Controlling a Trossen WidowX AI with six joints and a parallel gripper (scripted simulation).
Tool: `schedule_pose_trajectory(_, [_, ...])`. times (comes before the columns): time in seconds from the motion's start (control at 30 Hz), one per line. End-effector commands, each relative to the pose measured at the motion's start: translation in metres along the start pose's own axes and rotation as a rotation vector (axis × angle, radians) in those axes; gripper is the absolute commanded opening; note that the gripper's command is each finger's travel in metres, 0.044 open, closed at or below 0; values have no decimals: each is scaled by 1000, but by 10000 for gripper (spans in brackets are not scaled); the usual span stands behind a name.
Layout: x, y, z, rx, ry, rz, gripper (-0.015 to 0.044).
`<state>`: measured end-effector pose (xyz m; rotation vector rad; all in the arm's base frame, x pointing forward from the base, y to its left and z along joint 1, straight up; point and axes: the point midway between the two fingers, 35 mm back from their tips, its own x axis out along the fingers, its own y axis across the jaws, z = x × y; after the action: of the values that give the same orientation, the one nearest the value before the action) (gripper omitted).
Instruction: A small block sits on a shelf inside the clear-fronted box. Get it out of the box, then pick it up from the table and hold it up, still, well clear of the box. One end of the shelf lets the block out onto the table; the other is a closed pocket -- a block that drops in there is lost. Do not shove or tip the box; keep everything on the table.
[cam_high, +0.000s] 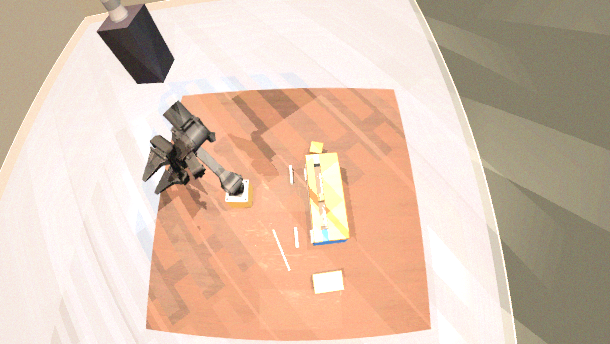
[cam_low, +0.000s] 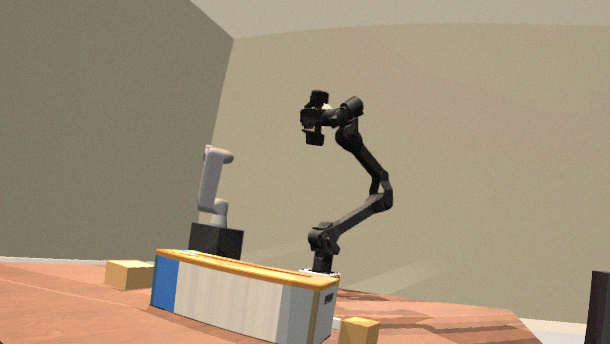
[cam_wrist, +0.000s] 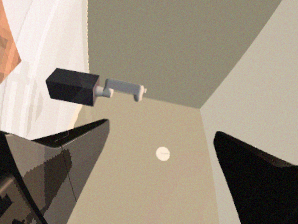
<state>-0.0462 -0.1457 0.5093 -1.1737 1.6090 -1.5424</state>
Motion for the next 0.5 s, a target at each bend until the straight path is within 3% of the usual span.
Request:
schedule_pose_trajectory(0.0, [0,0,3,-5,-6,-3,400])
schedule_pose_trajectory(0.27, [-9,-4,112,-165,-274,-85,400])
schedule_pose_trajectory(0.47, [-42,1,197,-252,-549,-162,400])
